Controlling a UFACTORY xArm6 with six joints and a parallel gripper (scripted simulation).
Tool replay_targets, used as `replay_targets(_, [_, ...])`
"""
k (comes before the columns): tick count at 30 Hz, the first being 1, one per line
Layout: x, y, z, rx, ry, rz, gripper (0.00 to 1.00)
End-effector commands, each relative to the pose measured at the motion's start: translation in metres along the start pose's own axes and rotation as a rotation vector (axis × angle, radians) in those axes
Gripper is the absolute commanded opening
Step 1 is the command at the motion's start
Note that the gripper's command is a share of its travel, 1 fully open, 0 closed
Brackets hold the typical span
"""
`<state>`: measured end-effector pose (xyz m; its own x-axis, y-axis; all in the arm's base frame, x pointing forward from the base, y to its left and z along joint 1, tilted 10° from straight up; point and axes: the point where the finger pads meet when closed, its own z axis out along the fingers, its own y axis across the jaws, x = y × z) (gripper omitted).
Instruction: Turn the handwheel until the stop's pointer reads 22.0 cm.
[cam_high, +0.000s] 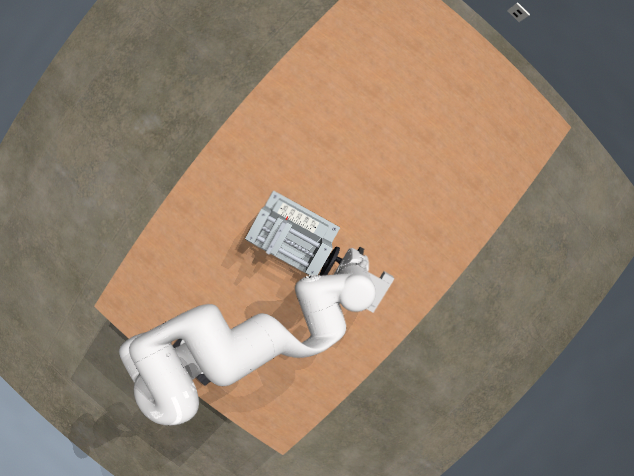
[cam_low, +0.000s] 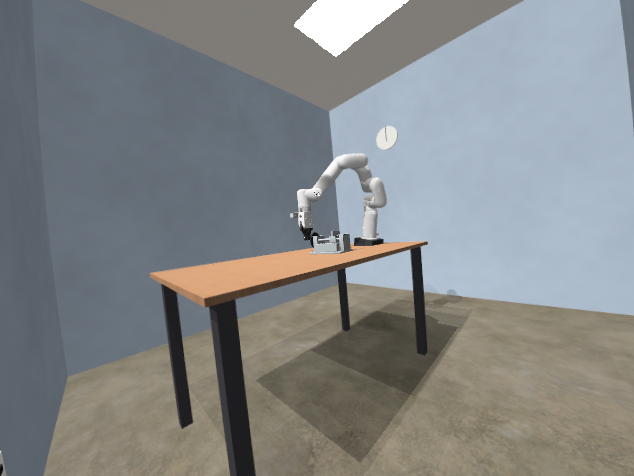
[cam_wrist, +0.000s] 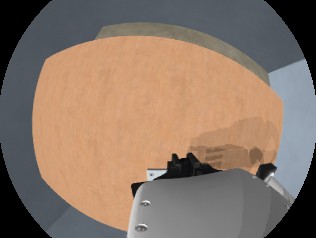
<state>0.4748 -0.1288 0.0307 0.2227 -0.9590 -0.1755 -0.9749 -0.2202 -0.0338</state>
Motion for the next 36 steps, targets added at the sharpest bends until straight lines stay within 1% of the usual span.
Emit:
replay_targets(1, [0.001,0.0,-0.002,0.003,0.002,0.0,0.06])
replay_targets(22, [0.001,0.005,-0.006,0.003,0.002,0.0,0.06])
replay_targets(36, [0.001,0.014,-0.011,0.003,0.002,0.0,0.06])
